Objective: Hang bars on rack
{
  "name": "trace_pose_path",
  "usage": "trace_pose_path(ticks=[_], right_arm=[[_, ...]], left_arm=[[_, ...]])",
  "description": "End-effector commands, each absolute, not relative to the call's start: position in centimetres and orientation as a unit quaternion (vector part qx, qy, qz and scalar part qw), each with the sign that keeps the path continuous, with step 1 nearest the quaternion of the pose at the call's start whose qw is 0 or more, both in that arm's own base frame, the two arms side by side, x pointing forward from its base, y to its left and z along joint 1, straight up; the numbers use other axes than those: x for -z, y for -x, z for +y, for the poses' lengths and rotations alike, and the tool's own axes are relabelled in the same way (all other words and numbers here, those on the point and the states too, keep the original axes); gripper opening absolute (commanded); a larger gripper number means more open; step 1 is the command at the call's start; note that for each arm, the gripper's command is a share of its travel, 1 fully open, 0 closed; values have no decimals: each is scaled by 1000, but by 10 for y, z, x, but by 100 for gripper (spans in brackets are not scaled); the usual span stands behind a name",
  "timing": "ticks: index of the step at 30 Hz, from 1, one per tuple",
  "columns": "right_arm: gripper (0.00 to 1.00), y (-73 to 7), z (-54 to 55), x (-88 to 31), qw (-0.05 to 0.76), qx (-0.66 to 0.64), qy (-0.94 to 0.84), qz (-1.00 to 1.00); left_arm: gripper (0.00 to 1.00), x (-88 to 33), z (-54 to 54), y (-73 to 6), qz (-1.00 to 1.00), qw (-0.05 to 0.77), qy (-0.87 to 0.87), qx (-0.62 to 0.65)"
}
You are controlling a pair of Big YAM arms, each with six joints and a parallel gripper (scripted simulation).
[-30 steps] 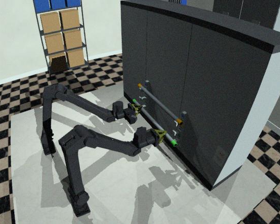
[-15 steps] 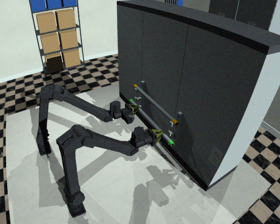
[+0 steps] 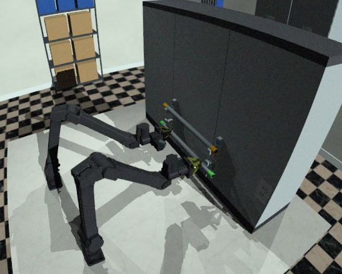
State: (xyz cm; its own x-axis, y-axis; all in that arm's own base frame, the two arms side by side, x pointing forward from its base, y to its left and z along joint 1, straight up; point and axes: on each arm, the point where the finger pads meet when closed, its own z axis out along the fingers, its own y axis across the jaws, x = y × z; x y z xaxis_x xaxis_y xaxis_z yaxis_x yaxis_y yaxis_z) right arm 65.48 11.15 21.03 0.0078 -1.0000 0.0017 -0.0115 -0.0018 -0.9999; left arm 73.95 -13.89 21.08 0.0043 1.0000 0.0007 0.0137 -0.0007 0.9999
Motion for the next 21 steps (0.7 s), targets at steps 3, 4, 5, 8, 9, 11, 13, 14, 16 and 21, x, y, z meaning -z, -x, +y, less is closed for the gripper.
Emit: trace_pose_path(ticks=[3, 4, 5, 8, 9, 11, 13, 14, 16, 21], right_arm=[[0, -678, 110, -246, 520, 507, 481, 491], [0, -679, 110, -246, 520, 507, 481, 491], [0, -680, 110, -246, 520, 507, 481, 491], [0, -683, 110, -247, 520, 507, 481, 491], [0, -684, 110, -247, 520, 507, 481, 491], [0, -685, 110, -247, 520, 507, 481, 491], [0, -686, 110, -247, 520, 507, 481, 491], [0, -686, 110, -247, 520, 507, 481, 491], [0, -688, 110, -247, 520, 507, 481, 491], [0, -692, 110, -247, 520, 507, 481, 491]], left_arm=[[0, -241, -134, -762, 498, 513, -483, -505], [0, -241, -134, -763, 498, 513, -483, -505], [0, -241, -134, -764, 498, 513, -483, -505], [0, -241, -134, -767, 498, 513, -483, -505], [0, -241, -134, -768, 498, 513, -483, -505], [0, -241, -134, -769, 498, 513, -483, -505], [0, -241, -134, -770, 498, 513, -483, -505], [0, -241, -134, -770, 498, 513, -483, -505], [0, -241, -134, -772, 498, 513, -483, -505], [0, -242, -134, -777, 498, 513, -483, -505]])
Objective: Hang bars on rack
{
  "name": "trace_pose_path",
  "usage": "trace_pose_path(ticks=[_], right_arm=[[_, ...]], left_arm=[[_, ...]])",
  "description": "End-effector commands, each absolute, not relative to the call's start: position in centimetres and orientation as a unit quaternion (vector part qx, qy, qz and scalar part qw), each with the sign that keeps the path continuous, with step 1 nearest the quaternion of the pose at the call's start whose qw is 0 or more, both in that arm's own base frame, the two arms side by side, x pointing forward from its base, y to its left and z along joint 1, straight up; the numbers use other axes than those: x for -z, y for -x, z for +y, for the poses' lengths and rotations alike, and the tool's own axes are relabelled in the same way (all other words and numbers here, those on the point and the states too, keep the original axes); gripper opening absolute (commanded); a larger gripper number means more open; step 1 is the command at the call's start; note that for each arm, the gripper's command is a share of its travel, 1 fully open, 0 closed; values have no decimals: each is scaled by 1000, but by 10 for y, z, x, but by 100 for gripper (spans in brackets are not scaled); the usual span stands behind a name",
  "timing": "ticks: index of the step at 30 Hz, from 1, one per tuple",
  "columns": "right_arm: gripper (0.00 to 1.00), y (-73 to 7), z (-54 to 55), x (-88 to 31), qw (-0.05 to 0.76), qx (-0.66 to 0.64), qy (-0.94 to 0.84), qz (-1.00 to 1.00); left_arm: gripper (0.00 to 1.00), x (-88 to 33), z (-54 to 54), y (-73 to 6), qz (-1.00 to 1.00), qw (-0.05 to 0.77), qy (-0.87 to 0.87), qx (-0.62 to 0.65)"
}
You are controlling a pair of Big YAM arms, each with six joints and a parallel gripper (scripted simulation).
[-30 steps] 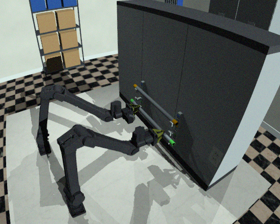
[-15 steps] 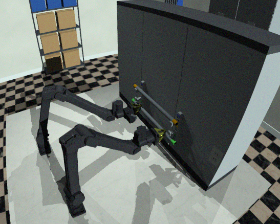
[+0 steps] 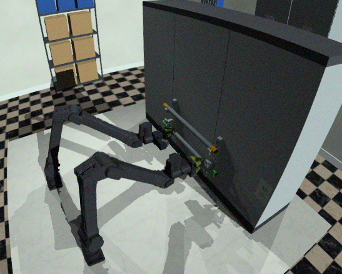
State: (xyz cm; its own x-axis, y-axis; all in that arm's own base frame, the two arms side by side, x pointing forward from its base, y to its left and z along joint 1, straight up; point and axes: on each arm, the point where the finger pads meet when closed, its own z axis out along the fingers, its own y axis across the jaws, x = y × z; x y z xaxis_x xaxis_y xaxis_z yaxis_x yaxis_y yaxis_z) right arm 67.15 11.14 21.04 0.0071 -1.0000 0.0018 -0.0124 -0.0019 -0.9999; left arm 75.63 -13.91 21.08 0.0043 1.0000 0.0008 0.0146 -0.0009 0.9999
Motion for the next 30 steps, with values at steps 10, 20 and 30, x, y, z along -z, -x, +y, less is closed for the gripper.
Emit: trace_pose_path(ticks=[10, 20, 30], right_arm=[[0, -700, 110, -248, 520, 507, 481, 491], [0, -700, 110, -243, 520, 507, 481, 491], [0, -699, 110, -240, 520, 507, 481, 491]], left_arm=[[0, -242, -134, -784, 498, 513, -483, -505], [0, -238, -134, -784, 498, 513, -483, -505], [0, -234, -134, -783, 498, 514, -483, -505]])
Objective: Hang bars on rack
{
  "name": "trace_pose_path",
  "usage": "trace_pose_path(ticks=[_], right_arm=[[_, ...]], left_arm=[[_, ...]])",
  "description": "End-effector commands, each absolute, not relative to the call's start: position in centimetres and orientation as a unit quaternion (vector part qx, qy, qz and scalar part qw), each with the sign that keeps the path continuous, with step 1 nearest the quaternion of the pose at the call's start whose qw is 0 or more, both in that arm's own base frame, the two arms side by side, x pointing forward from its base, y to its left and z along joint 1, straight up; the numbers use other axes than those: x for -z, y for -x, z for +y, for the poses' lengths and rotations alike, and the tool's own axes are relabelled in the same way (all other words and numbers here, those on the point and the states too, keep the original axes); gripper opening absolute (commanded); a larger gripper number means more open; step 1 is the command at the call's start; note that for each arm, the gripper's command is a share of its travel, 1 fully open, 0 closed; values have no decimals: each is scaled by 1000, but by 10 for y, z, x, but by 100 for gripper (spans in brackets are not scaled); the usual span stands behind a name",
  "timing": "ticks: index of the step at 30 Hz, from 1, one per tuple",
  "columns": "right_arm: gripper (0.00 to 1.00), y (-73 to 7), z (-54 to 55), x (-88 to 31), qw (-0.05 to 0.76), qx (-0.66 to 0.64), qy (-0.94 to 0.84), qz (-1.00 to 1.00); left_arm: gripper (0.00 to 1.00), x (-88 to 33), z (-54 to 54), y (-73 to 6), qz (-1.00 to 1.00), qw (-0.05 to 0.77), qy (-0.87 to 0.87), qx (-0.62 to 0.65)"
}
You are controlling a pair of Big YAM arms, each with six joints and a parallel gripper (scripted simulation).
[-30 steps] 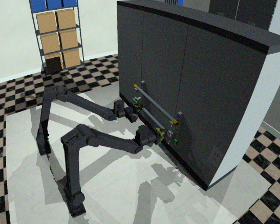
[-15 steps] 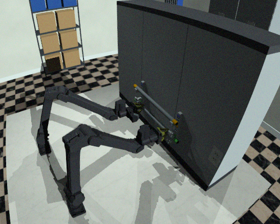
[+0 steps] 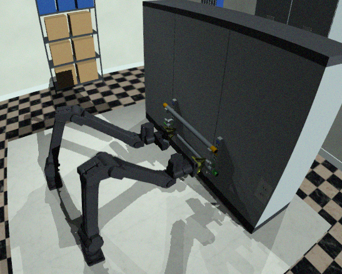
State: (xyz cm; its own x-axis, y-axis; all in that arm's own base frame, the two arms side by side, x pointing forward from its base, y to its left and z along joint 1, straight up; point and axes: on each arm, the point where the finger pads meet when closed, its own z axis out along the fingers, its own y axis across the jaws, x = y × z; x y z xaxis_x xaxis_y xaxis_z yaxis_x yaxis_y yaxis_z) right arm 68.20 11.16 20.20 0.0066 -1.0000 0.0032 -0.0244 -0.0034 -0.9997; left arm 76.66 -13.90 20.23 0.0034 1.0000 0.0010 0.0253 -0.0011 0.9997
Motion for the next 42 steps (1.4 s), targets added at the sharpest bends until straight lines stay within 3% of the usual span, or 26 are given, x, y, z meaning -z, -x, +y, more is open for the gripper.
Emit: trace_pose_path(ticks=[1, 42], right_arm=[[0, -699, 110, -240, 520, 507, 481, 491], [0, -696, 110, -222, 520, 507, 481, 491]], left_arm=[[0, -234, -134, -783, 498, 514, -483, -505], [0, -216, -134, -780, 498, 514, -483, -505]])
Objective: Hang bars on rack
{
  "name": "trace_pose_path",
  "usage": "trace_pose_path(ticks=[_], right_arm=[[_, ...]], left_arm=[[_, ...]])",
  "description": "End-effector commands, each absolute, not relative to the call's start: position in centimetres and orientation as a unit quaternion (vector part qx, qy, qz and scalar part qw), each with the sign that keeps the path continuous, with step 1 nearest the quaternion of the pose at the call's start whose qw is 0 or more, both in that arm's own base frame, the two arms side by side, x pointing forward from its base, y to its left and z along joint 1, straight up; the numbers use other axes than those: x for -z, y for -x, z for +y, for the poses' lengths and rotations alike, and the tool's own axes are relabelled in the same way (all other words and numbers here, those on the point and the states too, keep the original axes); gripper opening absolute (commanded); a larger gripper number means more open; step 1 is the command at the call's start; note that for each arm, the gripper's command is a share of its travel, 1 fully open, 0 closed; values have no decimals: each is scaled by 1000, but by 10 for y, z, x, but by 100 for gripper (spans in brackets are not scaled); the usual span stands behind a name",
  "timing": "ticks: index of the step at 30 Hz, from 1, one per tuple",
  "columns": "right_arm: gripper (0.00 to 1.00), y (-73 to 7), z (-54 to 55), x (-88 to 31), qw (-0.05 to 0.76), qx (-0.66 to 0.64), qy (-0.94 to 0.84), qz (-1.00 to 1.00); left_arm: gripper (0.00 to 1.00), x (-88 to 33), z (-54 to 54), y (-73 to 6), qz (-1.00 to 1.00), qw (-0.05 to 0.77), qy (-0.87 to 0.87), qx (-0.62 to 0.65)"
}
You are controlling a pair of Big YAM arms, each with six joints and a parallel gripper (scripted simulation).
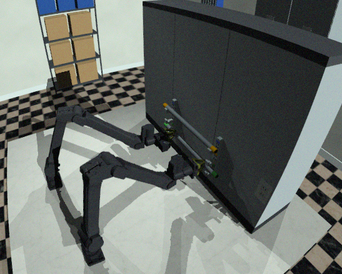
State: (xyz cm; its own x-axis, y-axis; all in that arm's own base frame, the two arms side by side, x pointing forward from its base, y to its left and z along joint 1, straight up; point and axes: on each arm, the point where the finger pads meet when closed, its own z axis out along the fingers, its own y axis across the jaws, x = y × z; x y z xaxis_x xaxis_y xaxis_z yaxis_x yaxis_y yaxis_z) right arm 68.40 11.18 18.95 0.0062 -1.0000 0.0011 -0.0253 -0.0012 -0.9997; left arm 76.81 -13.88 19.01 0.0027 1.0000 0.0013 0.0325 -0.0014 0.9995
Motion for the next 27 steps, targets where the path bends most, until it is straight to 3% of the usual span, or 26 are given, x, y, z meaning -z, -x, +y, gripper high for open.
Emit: trace_pose_path(ticks=[1, 27], right_arm=[[0, -696, 110, -221, 520, 507, 481, 491], [0, -692, 110, -215, 520, 507, 481, 491]], left_arm=[[0, -215, -134, -779, 498, 514, -483, -505], [0, -209, -134, -776, 498, 514, -483, -505]])
